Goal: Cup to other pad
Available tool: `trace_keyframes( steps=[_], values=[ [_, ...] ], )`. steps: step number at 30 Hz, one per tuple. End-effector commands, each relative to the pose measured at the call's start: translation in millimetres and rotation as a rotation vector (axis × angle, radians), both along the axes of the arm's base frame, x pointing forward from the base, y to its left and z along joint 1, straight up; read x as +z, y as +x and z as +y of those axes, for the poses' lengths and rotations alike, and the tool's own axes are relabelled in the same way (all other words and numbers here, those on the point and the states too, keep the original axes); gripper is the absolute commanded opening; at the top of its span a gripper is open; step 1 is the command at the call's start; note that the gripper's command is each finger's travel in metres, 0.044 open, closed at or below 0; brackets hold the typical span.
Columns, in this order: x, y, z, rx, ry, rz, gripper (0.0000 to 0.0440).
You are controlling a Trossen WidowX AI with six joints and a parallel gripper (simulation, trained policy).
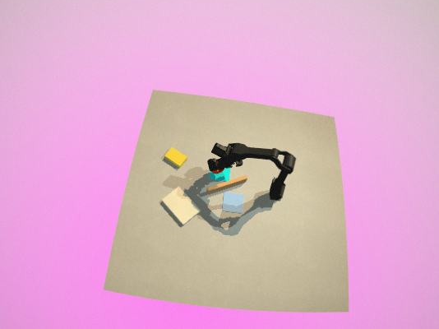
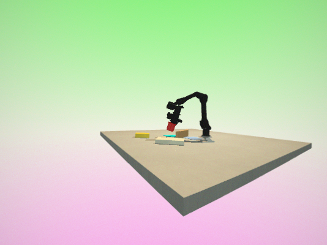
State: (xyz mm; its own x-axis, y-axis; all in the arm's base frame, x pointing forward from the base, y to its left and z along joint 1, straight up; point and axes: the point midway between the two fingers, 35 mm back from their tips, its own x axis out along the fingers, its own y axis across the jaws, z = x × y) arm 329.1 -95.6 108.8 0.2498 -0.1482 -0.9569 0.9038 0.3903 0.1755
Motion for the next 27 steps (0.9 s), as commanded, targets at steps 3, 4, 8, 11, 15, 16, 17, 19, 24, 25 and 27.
trace_keyframes(
  steps=[3,4,8,11,15,16,17,19,24,25,27],
  values=[
    [-19,-6,-4,-0.012,0.001,0.025,0.0007],
    [-22,-7,-4,-0.015,0.002,0.028,0.0009],
    [-31,-12,-7,-0.027,0.005,0.04,0.0029],
    [-36,-13,-10,-0.038,0.006,0.038,0.0059],
    [-32,-10,-15,-0.054,0.008,0.0,0.0137],
    [-31,-9,-15,-0.056,0.01,-0.01,0.0139],
    [-29,-8,-16,-0.058,0.009,-0.02,0.0137],
    [-26,-8,-19,-0.06,0.006,-0.033,0.0134],
    [-18,-13,-18,-0.057,0.017,-0.053,0.0156],
    [-16,-14,-18,-0.056,0.019,-0.058,0.0161],
    [-12,-16,-18,-0.056,0.022,-0.067,0.0171]
  ],
)
